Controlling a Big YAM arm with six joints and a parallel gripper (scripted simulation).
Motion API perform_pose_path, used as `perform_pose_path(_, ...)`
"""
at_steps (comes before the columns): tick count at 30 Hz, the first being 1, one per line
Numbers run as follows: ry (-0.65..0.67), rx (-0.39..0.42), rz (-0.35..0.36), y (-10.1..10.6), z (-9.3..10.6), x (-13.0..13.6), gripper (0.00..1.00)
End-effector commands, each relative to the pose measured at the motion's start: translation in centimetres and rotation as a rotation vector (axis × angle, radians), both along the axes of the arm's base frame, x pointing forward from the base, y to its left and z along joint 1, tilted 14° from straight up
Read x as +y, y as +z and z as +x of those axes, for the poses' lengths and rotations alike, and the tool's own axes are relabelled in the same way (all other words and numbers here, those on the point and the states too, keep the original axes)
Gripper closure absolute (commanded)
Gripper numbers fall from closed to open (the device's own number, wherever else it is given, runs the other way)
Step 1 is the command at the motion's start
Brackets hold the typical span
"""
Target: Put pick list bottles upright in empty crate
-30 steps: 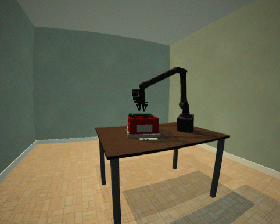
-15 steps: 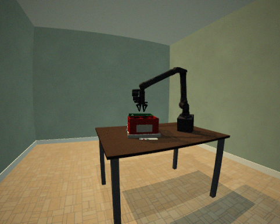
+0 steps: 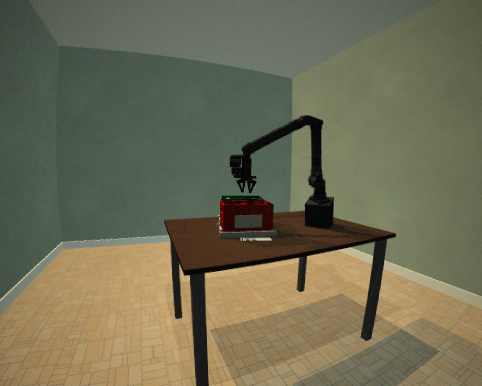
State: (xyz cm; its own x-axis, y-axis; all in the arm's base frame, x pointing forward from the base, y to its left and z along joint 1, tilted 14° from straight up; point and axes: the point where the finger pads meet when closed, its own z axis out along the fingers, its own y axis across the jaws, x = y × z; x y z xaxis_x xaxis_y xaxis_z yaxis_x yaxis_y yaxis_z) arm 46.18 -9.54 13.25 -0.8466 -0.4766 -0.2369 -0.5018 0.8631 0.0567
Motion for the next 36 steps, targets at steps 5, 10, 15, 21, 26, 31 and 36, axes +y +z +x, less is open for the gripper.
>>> perform_pose_path(5, -0.004, -0.044, -0.017, 0.4, -1.9, -4.4, 0.39)
perform_pose_path(10, -0.004, -0.043, -0.018, 0.1, -2.8, -5.6, 0.39)
perform_pose_path(15, -0.004, -0.040, -0.019, -0.6, -4.2, -7.5, 0.39)
perform_pose_path(21, -0.004, -0.021, -0.010, -2.3, -5.9, -9.9, 0.39)
perform_pose_path(26, -0.004, -0.008, -0.003, -3.4, -7.1, -11.5, 0.39)
perform_pose_path(31, -0.005, -0.006, -0.002, -3.8, -8.3, -13.1, 0.39)
perform_pose_path(36, -0.005, -0.018, -0.012, -4.0, -9.3, -15.4, 0.39)
